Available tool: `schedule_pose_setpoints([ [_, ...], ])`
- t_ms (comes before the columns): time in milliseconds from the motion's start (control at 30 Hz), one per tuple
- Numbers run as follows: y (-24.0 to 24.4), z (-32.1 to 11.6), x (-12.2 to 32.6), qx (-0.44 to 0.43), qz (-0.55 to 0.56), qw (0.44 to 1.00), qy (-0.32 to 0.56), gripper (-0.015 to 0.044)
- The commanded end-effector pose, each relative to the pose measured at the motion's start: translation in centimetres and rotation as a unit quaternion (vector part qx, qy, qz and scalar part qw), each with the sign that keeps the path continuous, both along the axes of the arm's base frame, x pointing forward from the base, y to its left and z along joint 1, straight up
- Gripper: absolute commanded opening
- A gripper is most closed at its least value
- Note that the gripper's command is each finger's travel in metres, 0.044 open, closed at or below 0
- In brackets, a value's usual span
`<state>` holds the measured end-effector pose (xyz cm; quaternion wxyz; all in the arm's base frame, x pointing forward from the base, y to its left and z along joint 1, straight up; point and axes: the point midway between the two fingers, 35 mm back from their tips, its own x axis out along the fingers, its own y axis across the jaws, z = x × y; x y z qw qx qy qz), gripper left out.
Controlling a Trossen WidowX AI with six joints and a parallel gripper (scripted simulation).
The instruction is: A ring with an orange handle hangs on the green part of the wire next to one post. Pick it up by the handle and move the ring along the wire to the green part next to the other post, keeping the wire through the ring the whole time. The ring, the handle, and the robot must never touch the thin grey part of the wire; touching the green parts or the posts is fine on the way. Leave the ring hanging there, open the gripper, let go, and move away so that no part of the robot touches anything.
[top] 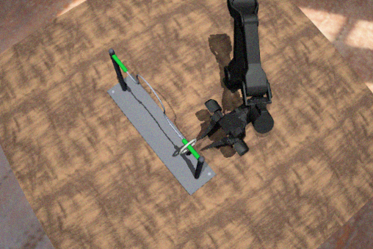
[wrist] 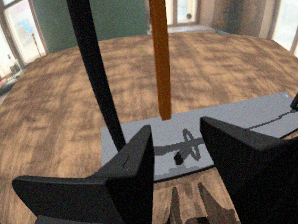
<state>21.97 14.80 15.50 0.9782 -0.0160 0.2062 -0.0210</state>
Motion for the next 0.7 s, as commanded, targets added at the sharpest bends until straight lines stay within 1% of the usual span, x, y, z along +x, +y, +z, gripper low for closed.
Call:
schedule_pose_setpoints([
  [0, -0.1, 0.3, -0.3, 0.001, -0.002, 1.000, -0.003, 0.0160],
  [533, -0.1, 0.3, -0.3, 0.001, -0.002, 1.000, -0.003, 0.0160],
  [600, 0.1, 0.3, -0.8, 0.001, -0.001, 1.000, 0.002, 0.0212],
  [667, 0.3, 0.7, -2.3, 0.002, -0.003, 1.000, 0.007, 0.0265],
])
